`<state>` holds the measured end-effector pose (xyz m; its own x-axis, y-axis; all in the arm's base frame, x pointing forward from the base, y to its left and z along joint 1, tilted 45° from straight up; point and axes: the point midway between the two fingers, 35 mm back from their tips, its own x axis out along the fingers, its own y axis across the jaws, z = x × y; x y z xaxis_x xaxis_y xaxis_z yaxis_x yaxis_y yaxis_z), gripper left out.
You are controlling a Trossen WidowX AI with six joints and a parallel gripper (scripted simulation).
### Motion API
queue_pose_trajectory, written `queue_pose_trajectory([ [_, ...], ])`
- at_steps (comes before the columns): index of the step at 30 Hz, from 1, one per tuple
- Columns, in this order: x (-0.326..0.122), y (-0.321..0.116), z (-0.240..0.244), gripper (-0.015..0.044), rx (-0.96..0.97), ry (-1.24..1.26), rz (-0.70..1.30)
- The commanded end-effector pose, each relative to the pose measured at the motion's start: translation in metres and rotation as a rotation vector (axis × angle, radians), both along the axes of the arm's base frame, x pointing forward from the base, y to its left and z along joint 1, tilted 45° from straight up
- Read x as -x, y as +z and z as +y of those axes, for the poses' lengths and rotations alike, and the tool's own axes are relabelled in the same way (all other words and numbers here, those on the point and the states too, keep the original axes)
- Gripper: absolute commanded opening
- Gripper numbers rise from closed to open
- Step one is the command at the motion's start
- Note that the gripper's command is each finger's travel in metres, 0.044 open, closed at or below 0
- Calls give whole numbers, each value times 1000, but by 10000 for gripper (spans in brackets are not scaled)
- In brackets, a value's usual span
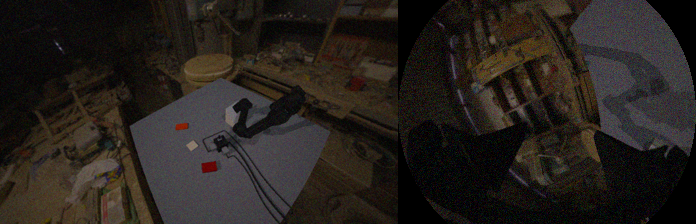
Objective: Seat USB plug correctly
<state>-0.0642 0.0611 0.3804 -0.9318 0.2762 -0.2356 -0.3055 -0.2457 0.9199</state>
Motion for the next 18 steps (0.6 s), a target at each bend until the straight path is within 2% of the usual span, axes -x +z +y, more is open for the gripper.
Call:
queue_pose_trajectory([
  [1, 2, 0, -1, 426, 0, 12, -5],
  [4, 28, -6, -25, 440, -2, 181, -78],
  [10, 64, -28, -105, 440, -25, 609, -272],
  [14, 63, -47, -162, 440, -56, 873, -403],
  [18, 41, -70, -215, 440, -110, 1133, -547],
])
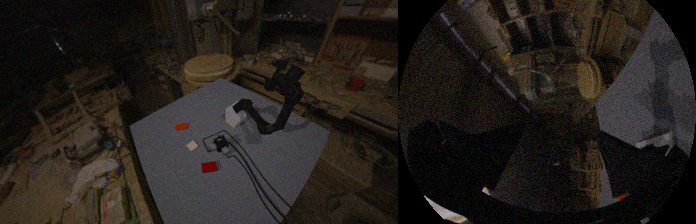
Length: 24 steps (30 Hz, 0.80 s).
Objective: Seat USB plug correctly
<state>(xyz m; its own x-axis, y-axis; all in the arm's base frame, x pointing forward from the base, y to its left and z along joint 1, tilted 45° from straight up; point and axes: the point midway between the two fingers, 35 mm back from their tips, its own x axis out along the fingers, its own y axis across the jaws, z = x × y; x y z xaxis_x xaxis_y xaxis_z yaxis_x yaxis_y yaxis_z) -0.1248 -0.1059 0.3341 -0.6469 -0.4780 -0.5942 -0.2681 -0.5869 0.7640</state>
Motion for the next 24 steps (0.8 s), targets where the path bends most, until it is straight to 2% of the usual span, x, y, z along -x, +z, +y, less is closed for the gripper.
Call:
queue_pose_trajectory([
  [1, -28, -29, -61, 440, -76, 299, -151],
  [6, -82, -62, -106, 440, -211, 628, -262],
  [13, -179, -102, -130, 440, -375, 1011, -427],
  [18, -254, -131, -117, 440, -552, 1279, -523],
  [24, -328, -165, -71, 440, -794, 1528, -601],
])
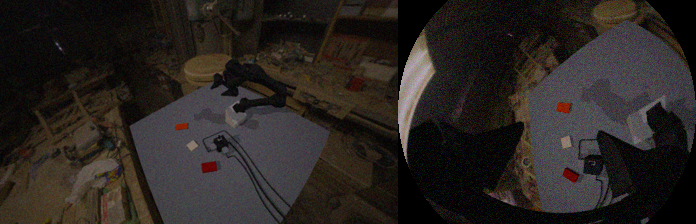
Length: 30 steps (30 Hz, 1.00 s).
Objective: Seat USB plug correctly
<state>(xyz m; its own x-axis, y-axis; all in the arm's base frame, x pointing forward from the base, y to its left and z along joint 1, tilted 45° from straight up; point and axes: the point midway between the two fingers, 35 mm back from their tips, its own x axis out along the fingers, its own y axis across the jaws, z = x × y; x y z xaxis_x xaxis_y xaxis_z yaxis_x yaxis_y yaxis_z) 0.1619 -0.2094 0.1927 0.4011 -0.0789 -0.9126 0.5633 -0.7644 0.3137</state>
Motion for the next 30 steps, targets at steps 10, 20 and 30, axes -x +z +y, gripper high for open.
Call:
queue_pose_trajectory([
  [10, -110, -75, 156, 440, -505, 564, 46],
  [20, -125, -92, 207, 440, -686, 657, 99],
  [30, -125, -92, 207, 440, -686, 657, 99],
])
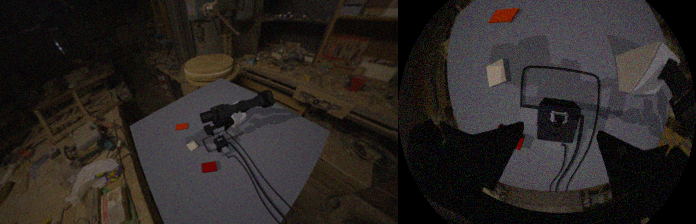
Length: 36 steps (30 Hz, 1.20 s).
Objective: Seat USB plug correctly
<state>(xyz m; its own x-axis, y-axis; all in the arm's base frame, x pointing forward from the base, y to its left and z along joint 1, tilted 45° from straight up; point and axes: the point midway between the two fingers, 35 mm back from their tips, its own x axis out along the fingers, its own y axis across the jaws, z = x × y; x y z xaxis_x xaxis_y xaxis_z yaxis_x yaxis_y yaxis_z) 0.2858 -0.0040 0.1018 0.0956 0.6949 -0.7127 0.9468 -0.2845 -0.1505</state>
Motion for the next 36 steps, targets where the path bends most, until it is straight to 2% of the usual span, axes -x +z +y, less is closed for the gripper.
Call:
queue_pose_trajectory([
  [1, -1, -1, 2, 440, -6, -2, 5],
  [36, -4, -22, 22, 440, -7, -2, 5],
])
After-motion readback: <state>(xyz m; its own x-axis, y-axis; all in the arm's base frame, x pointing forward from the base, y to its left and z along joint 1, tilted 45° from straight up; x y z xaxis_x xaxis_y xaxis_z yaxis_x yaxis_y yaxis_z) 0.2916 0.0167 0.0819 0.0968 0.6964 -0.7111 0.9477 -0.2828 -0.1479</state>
